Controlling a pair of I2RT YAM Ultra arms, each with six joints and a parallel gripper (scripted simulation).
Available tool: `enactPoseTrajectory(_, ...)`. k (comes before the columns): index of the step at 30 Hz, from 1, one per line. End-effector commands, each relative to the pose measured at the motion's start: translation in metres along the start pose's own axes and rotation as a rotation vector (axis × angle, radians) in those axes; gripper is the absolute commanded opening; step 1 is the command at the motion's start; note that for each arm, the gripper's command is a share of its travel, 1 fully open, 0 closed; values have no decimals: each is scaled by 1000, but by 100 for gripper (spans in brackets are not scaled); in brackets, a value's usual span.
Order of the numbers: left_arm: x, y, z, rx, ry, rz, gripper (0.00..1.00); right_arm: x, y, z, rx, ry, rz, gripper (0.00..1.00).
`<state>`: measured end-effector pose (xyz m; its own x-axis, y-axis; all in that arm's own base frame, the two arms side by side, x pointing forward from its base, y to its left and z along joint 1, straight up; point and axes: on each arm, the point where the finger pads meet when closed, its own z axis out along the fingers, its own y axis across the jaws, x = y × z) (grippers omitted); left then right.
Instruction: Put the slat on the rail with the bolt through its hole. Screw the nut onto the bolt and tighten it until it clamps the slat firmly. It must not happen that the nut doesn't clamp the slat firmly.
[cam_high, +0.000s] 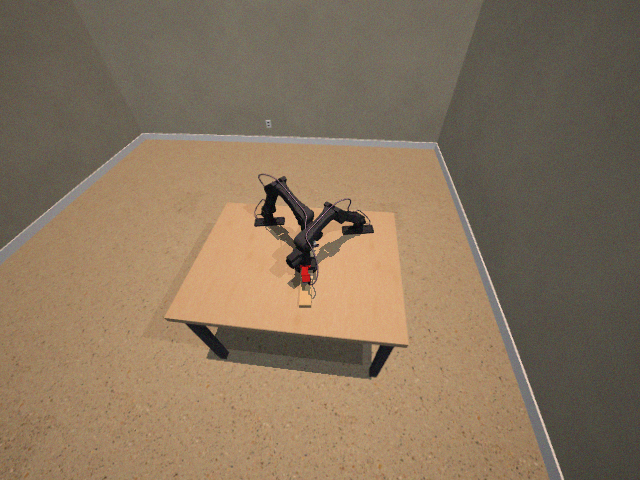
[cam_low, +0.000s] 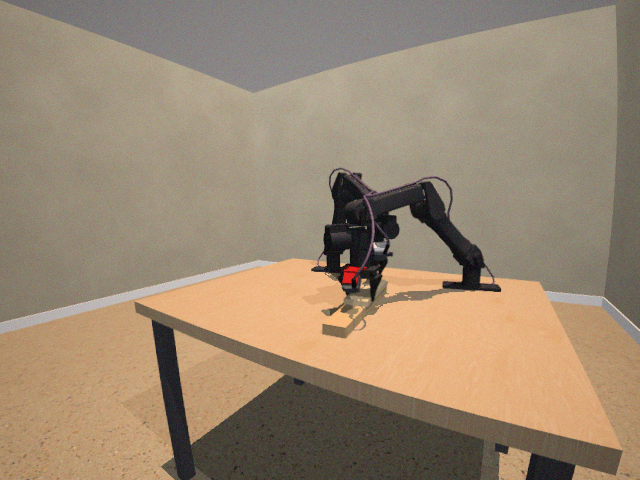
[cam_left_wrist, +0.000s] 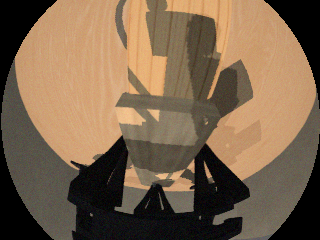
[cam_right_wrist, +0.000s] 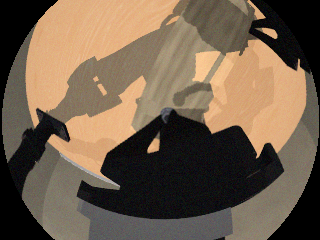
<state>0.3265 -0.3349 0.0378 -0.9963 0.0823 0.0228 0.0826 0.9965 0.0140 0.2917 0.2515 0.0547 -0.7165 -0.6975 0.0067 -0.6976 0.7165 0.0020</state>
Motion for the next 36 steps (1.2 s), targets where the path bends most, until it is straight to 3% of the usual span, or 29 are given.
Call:
enactPoseTrajectory(1, -1, -1, -6, 10, -11, 0, 72, -3, -2, -4, 4, -19, 220, 11)
enactPoseTrajectory(36, -1, -1, -6, 10, -11, 0, 72, -3, -2, -4, -10, -18, 1448, 11)
